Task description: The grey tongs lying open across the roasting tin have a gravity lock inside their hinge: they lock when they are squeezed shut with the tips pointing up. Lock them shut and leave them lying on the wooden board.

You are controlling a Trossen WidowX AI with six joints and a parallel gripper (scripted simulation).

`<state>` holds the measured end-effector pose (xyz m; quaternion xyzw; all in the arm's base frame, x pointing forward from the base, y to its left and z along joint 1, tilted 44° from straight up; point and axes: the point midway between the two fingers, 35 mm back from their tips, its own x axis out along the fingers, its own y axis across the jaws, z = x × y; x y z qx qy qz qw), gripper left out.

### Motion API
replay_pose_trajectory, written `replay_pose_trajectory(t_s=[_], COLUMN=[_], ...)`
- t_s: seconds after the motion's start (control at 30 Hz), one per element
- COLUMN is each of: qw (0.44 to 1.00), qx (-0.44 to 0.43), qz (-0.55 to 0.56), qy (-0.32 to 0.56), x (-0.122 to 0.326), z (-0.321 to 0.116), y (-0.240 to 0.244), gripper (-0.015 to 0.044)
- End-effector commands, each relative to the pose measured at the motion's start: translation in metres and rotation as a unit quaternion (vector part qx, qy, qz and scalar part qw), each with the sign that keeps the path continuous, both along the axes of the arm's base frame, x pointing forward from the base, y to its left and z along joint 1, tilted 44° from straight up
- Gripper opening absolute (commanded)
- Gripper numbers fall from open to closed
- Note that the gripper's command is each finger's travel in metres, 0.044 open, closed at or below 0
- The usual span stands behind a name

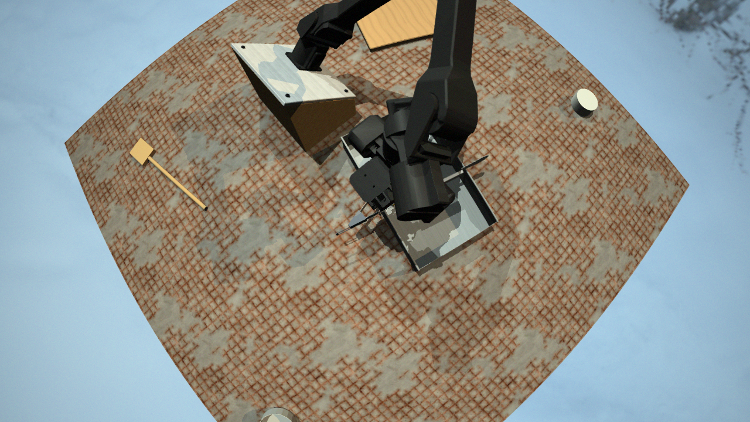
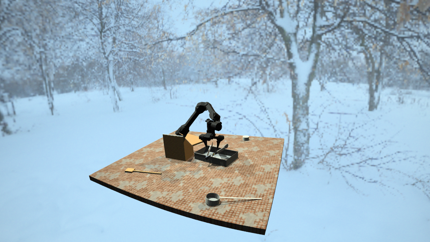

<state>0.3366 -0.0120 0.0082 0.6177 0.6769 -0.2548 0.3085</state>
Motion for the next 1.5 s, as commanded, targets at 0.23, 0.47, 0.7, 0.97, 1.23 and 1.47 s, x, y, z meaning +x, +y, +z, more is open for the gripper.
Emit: replay_pose_trajectory(t_s=[0.23,0.47,0.7,0.97,1.23,1.47], qw=[1.000,1.000,1.000,1.000,1.000,1.000], qx=[0.003,0.003,0.003,0.004,0.005,0.006], qz=[0.000,0.000,0.000,0.000,0.000,0.000], qy=[0.007,0.007,0.007,0.007,0.007,0.007], x=[-0.001,-0.002,-0.002,-0.004,-0.006,-0.008], z=[-0.017,-0.025,-0.034,-0.043,-0.052,-0.060], y=[0.014,0.022,0.030,0.039,0.049,0.057], gripper=[0.0440,0.0440,0.0440,0.0440,0.0440,0.0440])
